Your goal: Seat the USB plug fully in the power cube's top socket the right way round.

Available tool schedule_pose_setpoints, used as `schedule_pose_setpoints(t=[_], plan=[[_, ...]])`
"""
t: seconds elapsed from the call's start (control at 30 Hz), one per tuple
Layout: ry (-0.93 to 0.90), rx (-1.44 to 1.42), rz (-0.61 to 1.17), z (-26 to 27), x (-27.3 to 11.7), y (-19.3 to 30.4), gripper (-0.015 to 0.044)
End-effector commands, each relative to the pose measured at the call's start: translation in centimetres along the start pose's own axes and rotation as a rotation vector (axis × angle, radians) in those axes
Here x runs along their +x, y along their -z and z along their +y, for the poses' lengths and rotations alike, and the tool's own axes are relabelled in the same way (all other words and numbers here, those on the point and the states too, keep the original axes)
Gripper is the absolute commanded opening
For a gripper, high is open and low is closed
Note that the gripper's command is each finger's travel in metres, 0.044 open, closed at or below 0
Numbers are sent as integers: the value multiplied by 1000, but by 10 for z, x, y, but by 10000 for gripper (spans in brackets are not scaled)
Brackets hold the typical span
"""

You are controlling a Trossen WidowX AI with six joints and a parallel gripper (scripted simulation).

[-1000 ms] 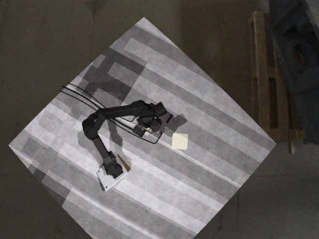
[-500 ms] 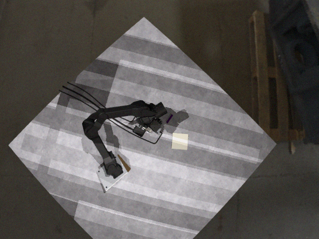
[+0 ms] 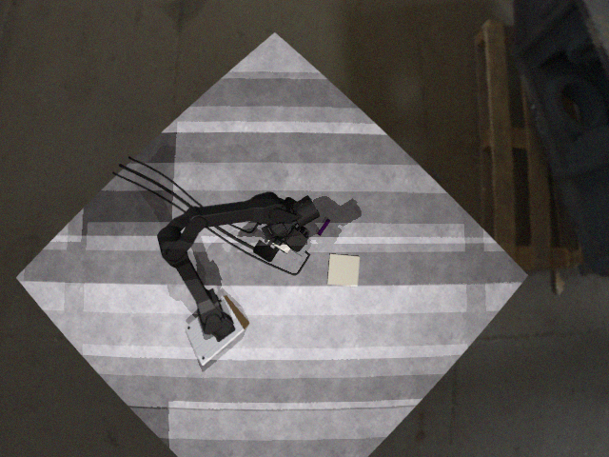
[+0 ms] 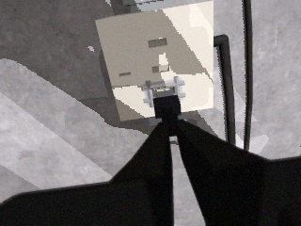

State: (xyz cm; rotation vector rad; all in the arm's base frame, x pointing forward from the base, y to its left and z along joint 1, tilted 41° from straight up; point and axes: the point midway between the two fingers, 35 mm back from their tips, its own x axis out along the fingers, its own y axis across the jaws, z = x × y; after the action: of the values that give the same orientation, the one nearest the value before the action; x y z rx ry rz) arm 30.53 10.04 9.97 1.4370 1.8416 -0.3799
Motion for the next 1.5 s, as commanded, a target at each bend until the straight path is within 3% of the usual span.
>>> schedule_pose_setpoints(t=[0.0, 1.47], plan=[[0, -4, 7, 0, 1, 0, 0], [0, -5, 26, -1, 7, 2, 0]])
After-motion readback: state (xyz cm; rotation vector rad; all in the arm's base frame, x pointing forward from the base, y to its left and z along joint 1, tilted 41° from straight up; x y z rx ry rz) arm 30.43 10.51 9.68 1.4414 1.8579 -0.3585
